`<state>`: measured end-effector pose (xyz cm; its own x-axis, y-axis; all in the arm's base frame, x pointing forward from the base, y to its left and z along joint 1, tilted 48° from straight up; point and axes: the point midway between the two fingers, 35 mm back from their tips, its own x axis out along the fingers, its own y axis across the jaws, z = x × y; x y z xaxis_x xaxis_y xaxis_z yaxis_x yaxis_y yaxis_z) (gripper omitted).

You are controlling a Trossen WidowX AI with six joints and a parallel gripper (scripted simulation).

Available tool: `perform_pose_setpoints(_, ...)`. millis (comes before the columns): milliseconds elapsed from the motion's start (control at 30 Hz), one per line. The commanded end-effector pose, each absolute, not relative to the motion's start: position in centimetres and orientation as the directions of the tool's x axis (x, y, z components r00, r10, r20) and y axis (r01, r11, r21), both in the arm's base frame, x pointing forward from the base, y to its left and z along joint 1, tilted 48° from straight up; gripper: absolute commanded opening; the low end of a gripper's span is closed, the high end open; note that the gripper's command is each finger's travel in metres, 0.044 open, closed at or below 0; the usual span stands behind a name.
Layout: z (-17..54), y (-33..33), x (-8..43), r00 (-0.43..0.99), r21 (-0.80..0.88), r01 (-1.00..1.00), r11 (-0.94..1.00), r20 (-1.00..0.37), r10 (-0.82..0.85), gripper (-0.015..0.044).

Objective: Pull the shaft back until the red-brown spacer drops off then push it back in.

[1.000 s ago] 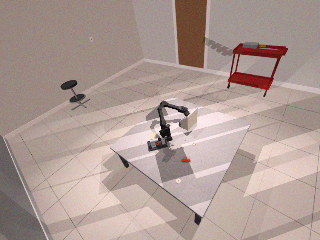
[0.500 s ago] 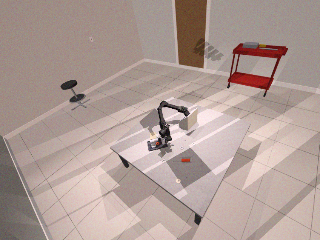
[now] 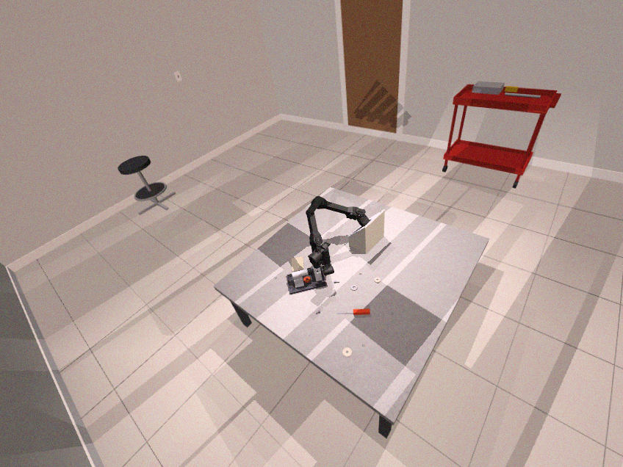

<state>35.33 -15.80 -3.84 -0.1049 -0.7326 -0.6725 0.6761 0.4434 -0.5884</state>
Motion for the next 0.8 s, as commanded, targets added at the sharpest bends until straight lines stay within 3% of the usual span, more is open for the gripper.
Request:
perform_pose_setpoints(0,-3.63,-15.98,35.56,-0.103,-0.592,0.674,0.441,-0.667,-0.738,0.0000)
perform_pose_setpoints(767,-3.25,-16.40,36.15,-0.103,-0.592,0.675,0.441,-0.667,-0.738,0.0000)
